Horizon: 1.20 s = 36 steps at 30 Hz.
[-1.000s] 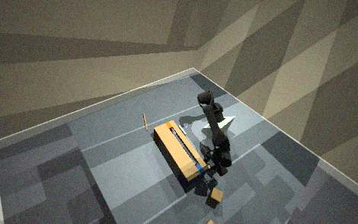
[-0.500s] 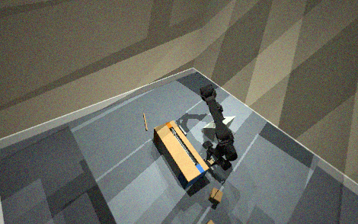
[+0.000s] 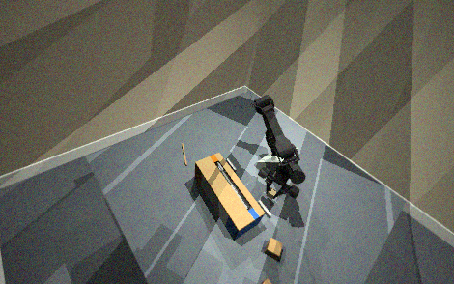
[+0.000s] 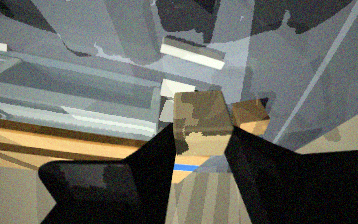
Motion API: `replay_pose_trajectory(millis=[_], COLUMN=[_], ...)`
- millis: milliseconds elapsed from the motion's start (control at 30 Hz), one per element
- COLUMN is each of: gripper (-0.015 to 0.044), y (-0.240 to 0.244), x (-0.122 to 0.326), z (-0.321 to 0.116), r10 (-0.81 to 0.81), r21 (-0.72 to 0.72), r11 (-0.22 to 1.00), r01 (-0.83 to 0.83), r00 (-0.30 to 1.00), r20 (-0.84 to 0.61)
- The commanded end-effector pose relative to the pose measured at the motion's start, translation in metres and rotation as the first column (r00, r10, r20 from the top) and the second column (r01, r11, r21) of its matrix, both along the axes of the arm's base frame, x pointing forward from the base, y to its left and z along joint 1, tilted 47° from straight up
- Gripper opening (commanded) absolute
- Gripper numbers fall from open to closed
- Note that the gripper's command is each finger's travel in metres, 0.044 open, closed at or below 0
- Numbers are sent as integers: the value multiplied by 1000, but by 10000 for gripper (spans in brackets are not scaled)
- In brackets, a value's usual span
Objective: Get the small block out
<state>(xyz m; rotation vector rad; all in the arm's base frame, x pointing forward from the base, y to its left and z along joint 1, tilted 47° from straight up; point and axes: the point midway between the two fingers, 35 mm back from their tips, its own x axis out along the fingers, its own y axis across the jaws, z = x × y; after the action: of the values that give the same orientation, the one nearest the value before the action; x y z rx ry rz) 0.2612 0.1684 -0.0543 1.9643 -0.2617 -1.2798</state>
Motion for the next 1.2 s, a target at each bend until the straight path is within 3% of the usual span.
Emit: replay_pose_trajectory(millis=[0,367,1167], gripper=[0,0,0], y=[4,8,8], x=[-15,-44,-44], z=[13,38,38], r10=[77,248,251], r21=[1,8,8], r11=[997,968,967], r01=[-78,-251,-254], r00=[995,952,951], r20=[-62,-181,-183])
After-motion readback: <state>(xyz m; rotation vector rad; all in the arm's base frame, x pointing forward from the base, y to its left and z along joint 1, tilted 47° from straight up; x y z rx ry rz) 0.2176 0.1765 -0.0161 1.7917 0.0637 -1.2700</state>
